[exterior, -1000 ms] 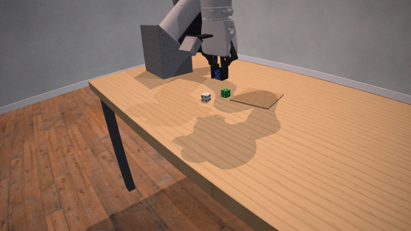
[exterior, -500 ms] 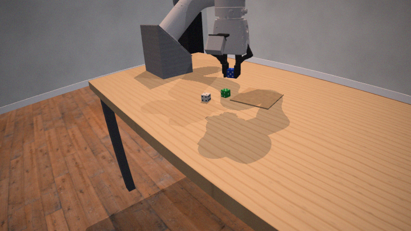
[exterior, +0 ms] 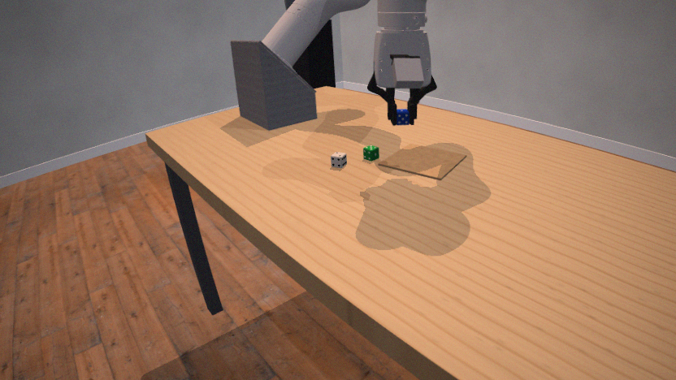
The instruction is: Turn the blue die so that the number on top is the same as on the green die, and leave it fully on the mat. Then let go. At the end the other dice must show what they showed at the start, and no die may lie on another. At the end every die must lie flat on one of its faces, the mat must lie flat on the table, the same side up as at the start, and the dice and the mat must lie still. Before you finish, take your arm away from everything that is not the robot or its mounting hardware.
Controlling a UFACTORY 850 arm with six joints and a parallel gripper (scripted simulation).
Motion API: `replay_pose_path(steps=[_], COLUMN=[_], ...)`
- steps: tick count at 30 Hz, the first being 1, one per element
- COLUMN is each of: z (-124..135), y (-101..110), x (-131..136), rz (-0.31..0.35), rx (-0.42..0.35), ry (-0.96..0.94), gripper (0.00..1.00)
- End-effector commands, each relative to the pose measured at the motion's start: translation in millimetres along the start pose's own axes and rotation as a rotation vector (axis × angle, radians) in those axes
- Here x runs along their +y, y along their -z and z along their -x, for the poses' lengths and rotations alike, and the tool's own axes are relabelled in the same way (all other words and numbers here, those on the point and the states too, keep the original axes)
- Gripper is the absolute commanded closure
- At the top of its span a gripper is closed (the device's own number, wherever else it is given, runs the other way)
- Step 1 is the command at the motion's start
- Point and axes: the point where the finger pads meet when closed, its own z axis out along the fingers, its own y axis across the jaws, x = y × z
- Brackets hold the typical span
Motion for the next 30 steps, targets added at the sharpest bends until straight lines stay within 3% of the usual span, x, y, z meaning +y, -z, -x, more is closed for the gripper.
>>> replay_pose_path(steps=[1, 19, 30], z=[8, 36, 38], y=[0, -4, -4], x=[-16, -62, -65], rz=[-0.008, -0.008, -0.019], rx=[0.012, 0.013, 0.035], ry=[0.174, 0.678, 0.705], gripper=[0.79, 0.79, 0.79])
